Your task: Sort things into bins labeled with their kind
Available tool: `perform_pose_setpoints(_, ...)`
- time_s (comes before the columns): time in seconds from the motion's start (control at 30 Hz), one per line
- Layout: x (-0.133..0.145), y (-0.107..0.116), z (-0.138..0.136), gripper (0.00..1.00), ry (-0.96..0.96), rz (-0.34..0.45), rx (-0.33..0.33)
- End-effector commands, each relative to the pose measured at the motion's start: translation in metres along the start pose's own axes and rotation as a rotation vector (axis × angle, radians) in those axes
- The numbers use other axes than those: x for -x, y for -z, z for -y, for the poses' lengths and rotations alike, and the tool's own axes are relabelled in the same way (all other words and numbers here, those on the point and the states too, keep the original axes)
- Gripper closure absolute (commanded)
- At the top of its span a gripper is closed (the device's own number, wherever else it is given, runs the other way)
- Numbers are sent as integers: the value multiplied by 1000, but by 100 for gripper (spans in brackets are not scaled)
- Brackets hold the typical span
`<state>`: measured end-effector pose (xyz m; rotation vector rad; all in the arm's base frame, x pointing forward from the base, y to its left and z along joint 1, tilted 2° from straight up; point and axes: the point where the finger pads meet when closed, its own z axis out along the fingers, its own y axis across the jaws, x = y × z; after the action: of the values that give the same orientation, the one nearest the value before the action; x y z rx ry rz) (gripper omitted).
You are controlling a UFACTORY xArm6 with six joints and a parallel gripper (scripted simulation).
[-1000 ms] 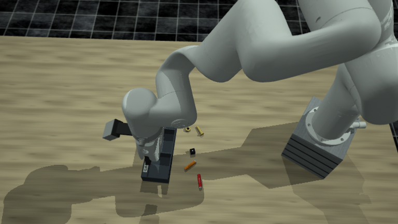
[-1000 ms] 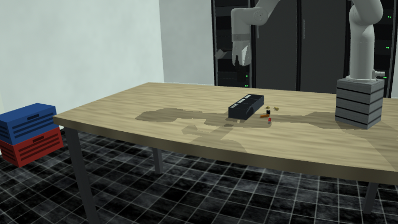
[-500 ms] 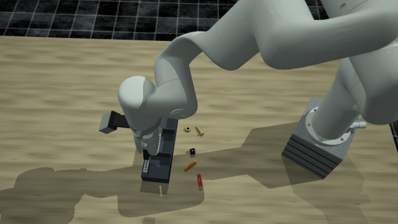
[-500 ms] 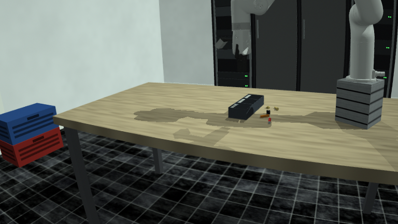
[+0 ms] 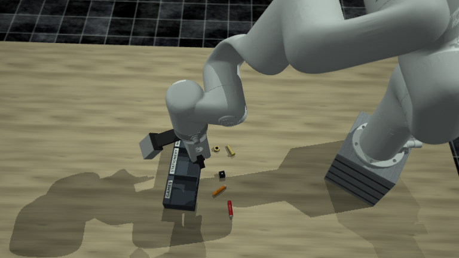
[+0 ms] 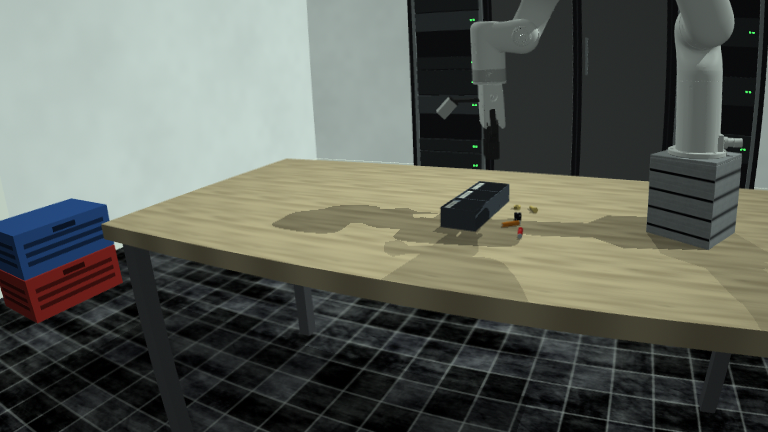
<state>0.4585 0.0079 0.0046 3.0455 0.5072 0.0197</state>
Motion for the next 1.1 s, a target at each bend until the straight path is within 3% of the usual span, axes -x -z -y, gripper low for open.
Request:
perform_pose_setpoints(0.0,17,-19,-18,70,156,-17,-9)
perform_pose_setpoints(0.17,32,-35,-30,70,268,-15,-5)
perform_pose_setpoints(0.2,37,-41,-33,70,372,-23,-11)
perform_pose_setpoints(0.43,73,-75,-61,70,405,-28,-15)
perform_pose_setpoints(1.07,72,-75,-61,70,405,-28,-16)
